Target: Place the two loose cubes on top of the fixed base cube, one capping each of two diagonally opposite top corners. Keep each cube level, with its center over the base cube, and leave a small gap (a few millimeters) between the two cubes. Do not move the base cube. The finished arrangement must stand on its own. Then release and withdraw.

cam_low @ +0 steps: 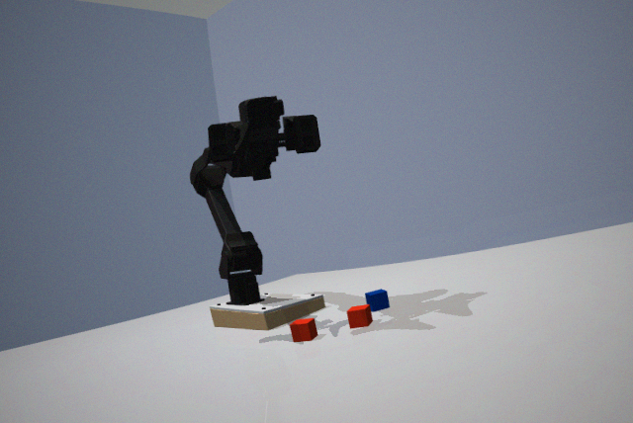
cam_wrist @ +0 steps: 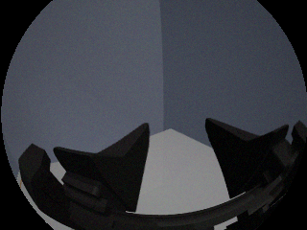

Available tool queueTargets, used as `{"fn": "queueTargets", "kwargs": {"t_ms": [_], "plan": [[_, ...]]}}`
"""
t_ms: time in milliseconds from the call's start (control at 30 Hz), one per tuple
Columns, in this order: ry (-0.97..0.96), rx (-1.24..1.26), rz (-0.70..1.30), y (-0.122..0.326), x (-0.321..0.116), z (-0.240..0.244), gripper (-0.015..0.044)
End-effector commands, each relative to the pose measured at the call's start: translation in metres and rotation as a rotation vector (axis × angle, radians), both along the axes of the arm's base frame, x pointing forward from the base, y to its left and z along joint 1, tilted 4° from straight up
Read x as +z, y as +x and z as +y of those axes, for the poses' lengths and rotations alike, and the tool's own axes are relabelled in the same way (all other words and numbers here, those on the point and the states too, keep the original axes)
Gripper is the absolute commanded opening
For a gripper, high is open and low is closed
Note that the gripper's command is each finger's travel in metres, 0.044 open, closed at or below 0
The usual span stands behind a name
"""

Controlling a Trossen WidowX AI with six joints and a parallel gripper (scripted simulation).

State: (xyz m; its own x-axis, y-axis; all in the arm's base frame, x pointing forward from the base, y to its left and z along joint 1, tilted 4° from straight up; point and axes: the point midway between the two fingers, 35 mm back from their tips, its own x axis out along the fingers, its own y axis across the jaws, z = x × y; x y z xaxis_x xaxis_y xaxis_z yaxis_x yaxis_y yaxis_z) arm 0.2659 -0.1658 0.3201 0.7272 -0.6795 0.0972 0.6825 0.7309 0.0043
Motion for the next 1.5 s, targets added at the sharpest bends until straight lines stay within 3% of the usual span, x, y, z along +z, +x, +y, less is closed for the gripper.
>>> {"fn": "queueTargets", "kwargs": {"t_ms": [0, 400, 900, 1067, 1300, 1467], "plan": [[0.022, 0.066, 0.177, 0.025, -0.019, 0.004, 0.0265], [0.145, 0.358, 0.840, 0.075, -0.109, 0.040, 0.0265], [0.393, 0.795, 1.561, 0.052, -0.181, 0.110, 0.0265], [0.408, 0.815, 1.590, 0.050, -0.184, 0.113, 0.0265], [0.409, 0.815, 1.590, 0.054, -0.239, 0.115, 0.0265], [0.409, 0.815, 1.590, 0.055, -0.248, 0.116, 0.0265]]}}
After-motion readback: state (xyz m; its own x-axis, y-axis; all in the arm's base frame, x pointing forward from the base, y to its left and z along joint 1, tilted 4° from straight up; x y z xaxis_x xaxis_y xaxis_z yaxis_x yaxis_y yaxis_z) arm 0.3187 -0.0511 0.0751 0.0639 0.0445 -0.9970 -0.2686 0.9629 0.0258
